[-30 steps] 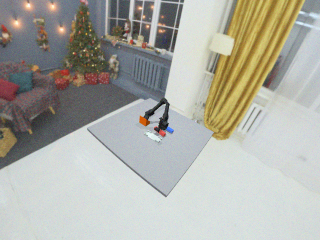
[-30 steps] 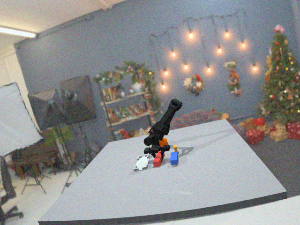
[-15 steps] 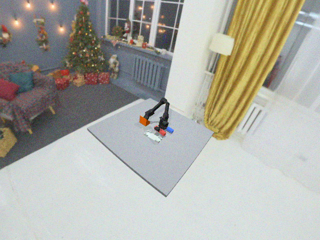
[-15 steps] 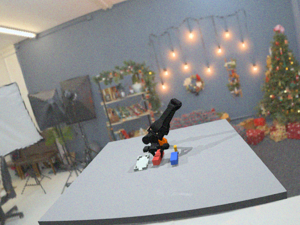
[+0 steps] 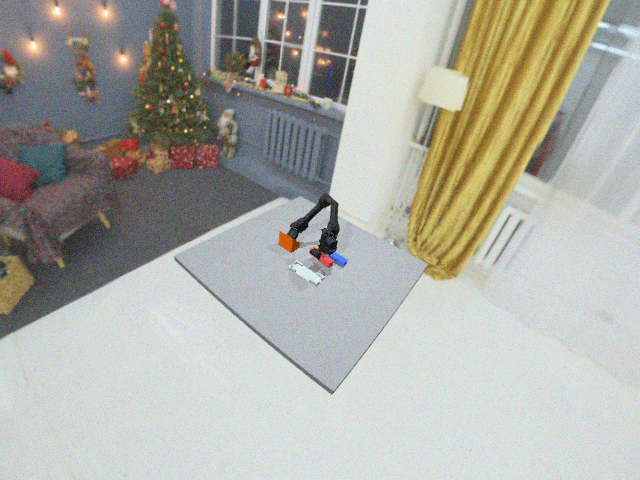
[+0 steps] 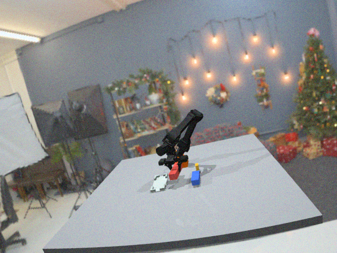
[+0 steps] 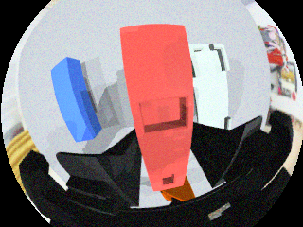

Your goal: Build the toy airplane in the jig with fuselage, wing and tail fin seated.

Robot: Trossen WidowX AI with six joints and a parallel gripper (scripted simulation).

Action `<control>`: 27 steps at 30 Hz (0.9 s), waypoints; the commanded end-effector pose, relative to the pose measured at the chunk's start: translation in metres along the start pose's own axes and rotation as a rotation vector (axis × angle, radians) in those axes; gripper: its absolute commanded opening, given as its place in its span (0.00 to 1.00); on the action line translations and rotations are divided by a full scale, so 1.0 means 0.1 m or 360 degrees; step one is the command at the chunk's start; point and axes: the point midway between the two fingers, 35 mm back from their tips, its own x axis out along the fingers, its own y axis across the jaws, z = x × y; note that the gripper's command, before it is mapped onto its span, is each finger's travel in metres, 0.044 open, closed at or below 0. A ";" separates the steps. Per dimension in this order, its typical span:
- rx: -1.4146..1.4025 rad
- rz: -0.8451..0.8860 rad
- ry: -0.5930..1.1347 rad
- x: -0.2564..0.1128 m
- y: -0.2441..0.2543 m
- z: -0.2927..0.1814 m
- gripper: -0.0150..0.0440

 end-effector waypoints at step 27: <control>-0.0055 -0.0005 -0.0005 -0.67 -0.10 -0.03 0.25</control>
